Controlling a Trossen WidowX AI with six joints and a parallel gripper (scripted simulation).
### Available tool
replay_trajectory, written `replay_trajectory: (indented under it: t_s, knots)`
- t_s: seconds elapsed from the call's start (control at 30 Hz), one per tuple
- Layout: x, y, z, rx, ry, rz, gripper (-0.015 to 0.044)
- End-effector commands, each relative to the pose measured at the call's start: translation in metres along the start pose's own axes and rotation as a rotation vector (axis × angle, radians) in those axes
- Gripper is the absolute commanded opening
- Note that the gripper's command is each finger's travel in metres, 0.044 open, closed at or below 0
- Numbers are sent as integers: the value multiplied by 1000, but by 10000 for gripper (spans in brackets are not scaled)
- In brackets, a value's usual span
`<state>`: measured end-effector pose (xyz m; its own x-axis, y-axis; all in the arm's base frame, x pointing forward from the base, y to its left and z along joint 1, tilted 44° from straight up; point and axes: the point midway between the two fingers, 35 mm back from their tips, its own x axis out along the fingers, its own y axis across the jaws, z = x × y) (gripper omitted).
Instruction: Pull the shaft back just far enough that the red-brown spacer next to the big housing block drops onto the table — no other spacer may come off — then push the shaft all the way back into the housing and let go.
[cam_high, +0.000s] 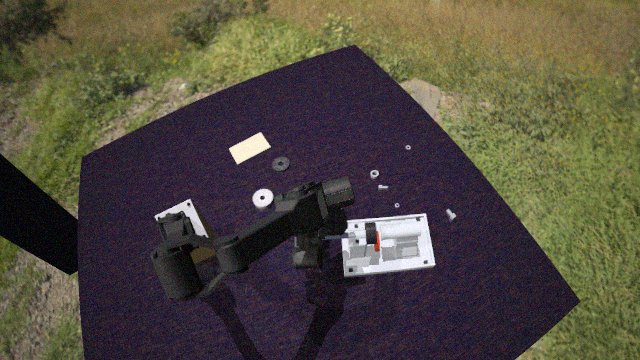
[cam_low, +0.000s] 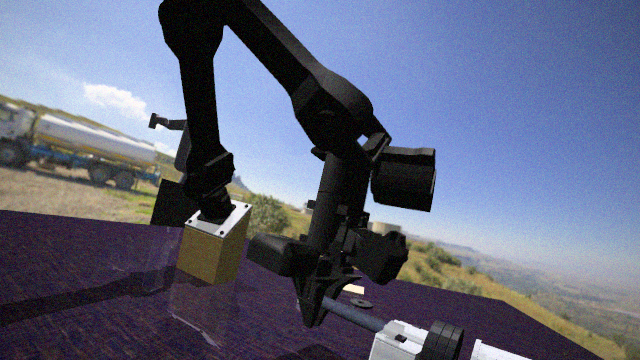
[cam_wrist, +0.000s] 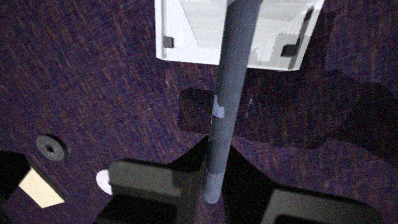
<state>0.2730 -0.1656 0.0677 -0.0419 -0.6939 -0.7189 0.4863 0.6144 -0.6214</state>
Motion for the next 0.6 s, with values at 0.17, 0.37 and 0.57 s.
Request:
replay_trajectory:
  t_s: [0.17,0.37,0.57]
  knots:
    - [0,0,0,2,1,-1,0]
    - [0,0,2,3,1,-1,0]
    - [0,0,4,3,1,-1,0]
